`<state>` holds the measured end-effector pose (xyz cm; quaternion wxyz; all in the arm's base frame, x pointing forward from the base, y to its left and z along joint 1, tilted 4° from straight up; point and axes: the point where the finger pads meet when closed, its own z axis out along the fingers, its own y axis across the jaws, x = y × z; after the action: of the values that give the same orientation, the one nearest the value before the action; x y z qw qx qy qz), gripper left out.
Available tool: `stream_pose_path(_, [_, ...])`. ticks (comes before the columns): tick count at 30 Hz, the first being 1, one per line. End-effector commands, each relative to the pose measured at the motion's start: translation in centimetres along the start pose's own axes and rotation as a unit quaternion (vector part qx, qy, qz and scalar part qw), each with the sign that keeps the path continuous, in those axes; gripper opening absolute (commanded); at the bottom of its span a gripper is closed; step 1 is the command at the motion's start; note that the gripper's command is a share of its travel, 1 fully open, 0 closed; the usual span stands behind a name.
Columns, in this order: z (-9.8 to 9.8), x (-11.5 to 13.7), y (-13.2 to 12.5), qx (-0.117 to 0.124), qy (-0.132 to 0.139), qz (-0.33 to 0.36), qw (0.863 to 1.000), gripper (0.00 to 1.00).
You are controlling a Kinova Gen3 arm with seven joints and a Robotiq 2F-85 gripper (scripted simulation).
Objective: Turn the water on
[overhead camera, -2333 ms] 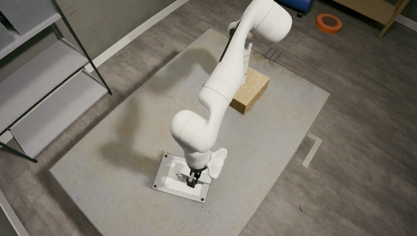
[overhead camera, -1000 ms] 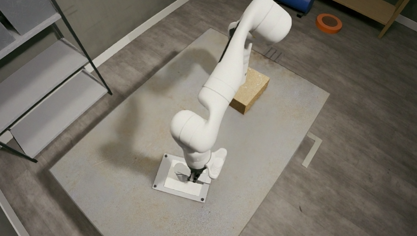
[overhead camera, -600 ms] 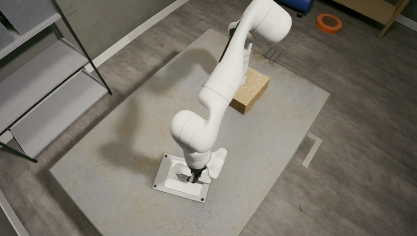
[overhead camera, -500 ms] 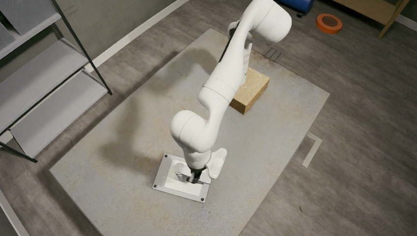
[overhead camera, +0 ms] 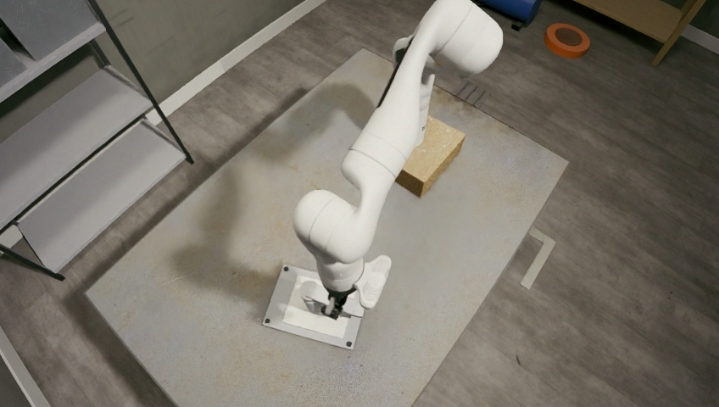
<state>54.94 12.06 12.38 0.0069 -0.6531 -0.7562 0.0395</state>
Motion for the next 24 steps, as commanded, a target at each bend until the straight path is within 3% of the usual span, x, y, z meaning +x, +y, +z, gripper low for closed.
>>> stream_pose_path(1, [-0.11, 0.0, 0.04, -0.001, 0.0, 0.0, 1.0, 0.74])
stream_pose_path(24, [0.29, 0.0, 0.05, -0.001, 0.0, 0.0, 1.0, 0.74])
